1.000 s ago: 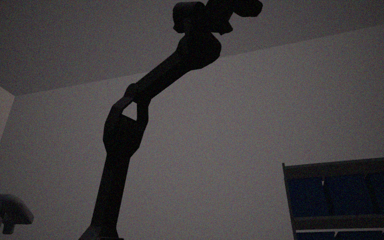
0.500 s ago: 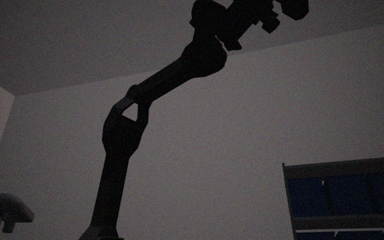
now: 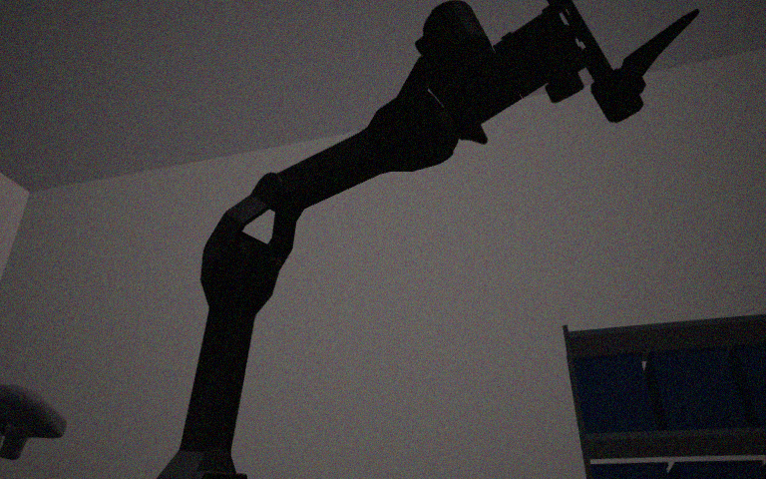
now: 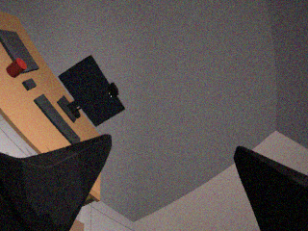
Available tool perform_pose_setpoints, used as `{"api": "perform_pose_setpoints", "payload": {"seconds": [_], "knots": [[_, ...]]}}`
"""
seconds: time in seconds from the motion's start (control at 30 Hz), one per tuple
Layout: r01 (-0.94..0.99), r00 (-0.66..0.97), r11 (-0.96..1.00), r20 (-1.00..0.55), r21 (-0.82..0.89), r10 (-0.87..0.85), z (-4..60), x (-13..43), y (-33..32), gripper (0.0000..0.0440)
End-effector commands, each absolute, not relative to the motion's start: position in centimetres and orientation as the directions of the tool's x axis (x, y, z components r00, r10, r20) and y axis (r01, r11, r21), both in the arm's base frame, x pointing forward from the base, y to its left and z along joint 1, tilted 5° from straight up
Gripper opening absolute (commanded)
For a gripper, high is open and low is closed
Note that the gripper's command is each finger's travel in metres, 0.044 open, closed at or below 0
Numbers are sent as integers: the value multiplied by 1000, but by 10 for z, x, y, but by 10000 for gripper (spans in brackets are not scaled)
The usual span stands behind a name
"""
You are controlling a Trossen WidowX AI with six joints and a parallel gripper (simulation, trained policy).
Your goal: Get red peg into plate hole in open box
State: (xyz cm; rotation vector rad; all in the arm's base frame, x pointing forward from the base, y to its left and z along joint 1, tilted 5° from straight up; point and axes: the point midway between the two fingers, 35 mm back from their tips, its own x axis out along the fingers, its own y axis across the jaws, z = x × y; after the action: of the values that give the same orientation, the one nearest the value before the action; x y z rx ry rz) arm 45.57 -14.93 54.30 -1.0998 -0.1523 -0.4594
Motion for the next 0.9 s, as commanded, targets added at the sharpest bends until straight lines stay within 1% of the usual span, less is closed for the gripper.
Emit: {"api": "perform_pose_setpoints", "payload": {"seconds": [0.0,0.4,0.87], "knots": [[371,921,457,255,-809,-296,520,460,-147,440],[176,952,719,-70,-672,-299,435,470,-132,440],[54,868,922,-438,-384,-234,340,451,-90,440]]}}
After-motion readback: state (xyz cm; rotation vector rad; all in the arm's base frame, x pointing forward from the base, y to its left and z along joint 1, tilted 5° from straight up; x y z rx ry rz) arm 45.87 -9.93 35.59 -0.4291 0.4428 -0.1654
